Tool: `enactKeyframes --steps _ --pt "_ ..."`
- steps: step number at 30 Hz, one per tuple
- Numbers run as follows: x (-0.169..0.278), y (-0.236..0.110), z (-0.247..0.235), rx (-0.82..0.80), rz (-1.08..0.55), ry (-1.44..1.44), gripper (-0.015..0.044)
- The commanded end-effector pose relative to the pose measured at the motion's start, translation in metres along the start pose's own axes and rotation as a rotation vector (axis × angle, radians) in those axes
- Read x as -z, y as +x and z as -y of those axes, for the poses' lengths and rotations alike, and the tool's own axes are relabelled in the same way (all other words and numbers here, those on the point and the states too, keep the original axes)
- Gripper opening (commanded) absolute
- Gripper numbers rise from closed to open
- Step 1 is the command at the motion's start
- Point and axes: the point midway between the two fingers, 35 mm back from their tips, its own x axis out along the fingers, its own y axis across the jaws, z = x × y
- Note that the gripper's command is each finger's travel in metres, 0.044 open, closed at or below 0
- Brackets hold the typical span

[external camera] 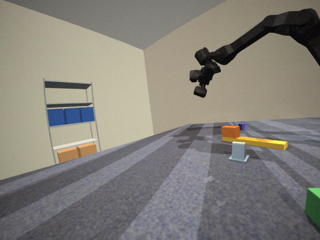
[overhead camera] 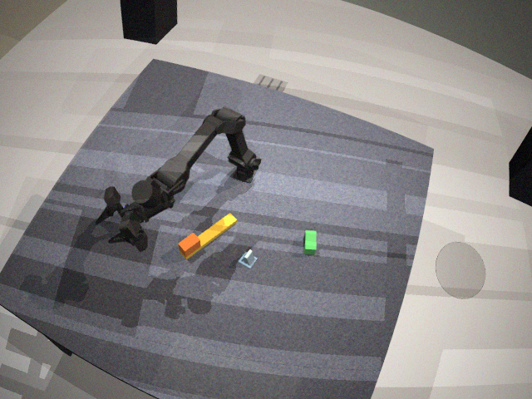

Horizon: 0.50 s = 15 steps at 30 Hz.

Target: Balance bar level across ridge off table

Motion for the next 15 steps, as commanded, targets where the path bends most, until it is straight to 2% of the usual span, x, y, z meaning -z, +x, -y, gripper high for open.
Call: enactKeyframes --steps 1,15 --pt "0.004 -0.007 -0.017 -0.076 -0.002 -0.161 0.0315" --pt "0.025 -0.04 -0.069 -0.342 0.05 -0.701 0.0315"
